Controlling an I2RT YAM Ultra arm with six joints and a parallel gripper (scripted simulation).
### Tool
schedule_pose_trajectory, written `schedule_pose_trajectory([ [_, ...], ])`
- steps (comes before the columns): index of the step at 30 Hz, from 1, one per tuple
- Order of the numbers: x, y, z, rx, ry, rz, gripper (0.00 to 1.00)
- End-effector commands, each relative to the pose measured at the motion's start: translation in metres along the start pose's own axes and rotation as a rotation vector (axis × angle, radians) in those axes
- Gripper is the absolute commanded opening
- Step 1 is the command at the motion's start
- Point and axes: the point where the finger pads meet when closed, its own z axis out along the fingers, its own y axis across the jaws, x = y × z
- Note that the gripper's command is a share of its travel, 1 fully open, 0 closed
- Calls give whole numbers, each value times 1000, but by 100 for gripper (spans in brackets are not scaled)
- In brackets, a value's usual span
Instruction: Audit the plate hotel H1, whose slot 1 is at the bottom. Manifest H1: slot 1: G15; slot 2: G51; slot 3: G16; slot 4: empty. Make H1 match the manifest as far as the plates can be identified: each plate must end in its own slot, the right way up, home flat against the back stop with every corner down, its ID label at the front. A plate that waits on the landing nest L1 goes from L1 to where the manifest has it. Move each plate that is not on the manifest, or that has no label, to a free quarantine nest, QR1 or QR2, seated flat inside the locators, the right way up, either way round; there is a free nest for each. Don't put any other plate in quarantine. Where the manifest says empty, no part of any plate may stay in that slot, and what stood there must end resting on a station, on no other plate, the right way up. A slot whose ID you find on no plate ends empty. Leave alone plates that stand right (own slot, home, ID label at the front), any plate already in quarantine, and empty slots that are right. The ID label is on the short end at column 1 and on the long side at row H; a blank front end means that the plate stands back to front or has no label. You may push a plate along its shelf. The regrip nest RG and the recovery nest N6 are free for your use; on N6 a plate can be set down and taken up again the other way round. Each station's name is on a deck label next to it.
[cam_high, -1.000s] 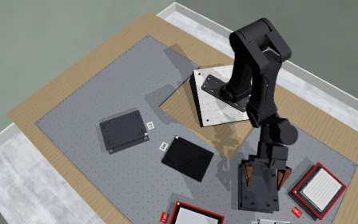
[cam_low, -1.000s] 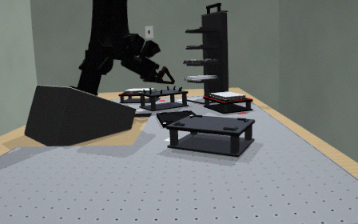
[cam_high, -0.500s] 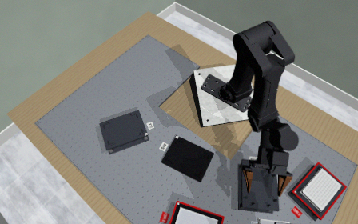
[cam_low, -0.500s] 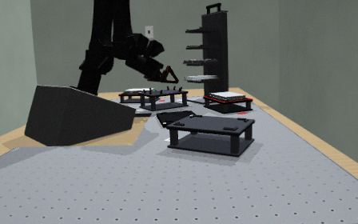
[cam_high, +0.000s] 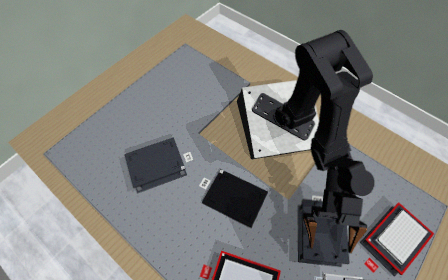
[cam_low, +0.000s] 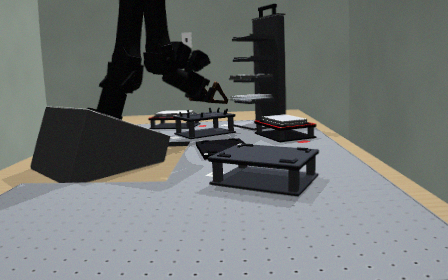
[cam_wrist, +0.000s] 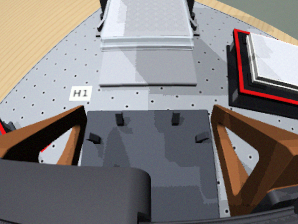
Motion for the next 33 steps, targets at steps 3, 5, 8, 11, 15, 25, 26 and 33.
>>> schedule_pose_trajectory([
  [3, -5, 2, 5, -6, -2, 1, 100],
  [5, -7, 2, 7, -6, -2, 1, 100],
  [8, -8, 2, 10, -6, -2, 1, 100],
  [11, -10, 2, 12, -6, -2, 1, 100],
  [15, -12, 2, 17, -6, -2, 1, 100],
  [25, -18, 2, 27, -6, -3, 1, 100],
  [26, -18, 2, 27, -6, -3, 1, 100],
  [33, -23, 2, 35, -6, -3, 1, 100],
])
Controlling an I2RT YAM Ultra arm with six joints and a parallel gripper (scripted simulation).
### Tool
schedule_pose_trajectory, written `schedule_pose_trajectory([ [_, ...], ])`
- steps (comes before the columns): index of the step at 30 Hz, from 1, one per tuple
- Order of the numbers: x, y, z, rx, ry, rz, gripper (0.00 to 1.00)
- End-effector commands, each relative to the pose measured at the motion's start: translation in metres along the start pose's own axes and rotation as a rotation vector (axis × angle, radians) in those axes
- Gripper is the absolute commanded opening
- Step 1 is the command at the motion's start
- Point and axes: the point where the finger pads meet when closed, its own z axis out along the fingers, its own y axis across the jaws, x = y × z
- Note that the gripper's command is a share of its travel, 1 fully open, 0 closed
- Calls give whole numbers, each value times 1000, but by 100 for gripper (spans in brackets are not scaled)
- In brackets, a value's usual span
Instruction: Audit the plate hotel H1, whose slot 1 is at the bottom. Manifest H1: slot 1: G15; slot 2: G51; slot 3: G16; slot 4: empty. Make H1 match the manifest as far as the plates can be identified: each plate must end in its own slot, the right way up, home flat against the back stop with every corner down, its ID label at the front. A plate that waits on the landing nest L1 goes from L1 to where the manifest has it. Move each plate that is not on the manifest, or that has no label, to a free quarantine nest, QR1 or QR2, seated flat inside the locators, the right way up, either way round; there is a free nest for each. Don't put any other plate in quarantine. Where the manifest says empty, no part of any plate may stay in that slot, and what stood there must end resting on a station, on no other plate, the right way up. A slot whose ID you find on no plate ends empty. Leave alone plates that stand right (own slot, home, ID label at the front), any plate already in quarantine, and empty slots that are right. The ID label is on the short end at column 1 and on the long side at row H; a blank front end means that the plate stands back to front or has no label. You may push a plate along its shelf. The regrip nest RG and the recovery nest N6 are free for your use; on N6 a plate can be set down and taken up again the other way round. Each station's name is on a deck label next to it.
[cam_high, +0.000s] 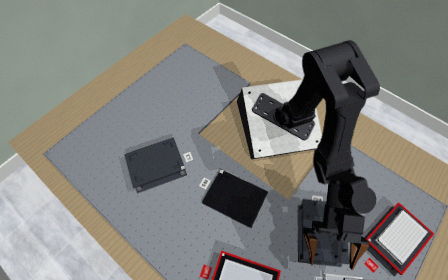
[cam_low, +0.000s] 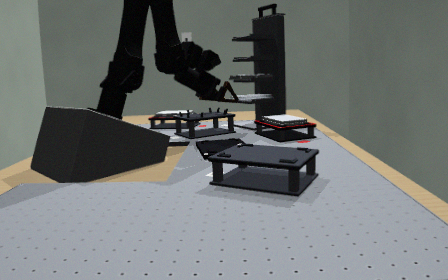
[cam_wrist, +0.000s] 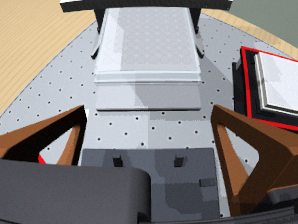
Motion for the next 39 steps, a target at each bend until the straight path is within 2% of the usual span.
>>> schedule_pose_trajectory([
  [1, -5, 1, 3, -4, -3, 1, 100],
  [37, -25, 2, 36, -4, -4, 1, 100],
  [38, -25, 2, 36, -4, -4, 1, 86],
  [39, -25, 2, 36, -4, -4, 1, 86],
])
